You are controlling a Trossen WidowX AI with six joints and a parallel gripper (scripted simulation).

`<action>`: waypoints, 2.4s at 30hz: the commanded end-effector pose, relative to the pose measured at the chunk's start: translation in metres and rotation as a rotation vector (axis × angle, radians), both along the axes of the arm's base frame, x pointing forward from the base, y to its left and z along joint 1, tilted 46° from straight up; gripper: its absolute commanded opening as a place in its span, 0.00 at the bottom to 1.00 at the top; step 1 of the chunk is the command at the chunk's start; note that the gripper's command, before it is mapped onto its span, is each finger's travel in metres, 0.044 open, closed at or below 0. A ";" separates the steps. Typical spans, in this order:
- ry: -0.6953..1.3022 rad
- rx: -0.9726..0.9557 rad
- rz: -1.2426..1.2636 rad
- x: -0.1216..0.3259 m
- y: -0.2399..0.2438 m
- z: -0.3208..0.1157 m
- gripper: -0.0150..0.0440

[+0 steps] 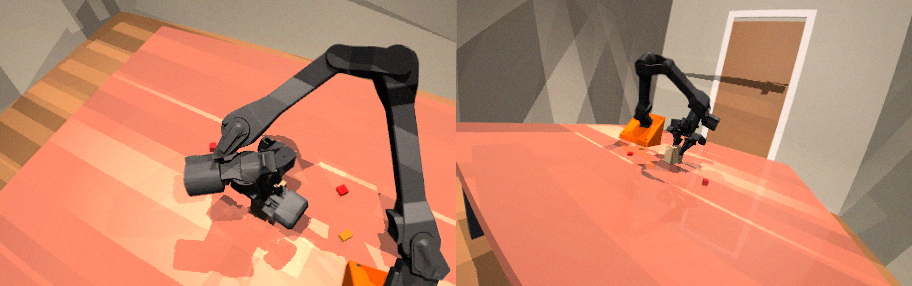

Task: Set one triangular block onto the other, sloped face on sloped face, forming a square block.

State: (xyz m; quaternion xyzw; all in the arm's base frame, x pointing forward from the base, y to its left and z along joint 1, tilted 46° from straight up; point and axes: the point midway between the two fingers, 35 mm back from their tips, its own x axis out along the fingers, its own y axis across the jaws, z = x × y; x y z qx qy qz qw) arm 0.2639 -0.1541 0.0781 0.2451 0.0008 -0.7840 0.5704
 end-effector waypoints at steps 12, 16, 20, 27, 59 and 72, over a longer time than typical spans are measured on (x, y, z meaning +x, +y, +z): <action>0.000 -0.005 0.004 0.000 -0.002 0.001 0.25; 0.000 -0.001 0.000 0.000 -0.002 -0.001 0.25; 0.000 -0.002 0.001 0.000 -0.002 0.000 0.25; 0.000 0.000 0.000 0.000 -0.002 -0.001 0.48; 0.002 0.059 0.109 0.022 0.097 0.043 1.00; -0.005 0.056 0.121 0.023 0.091 0.039 1.00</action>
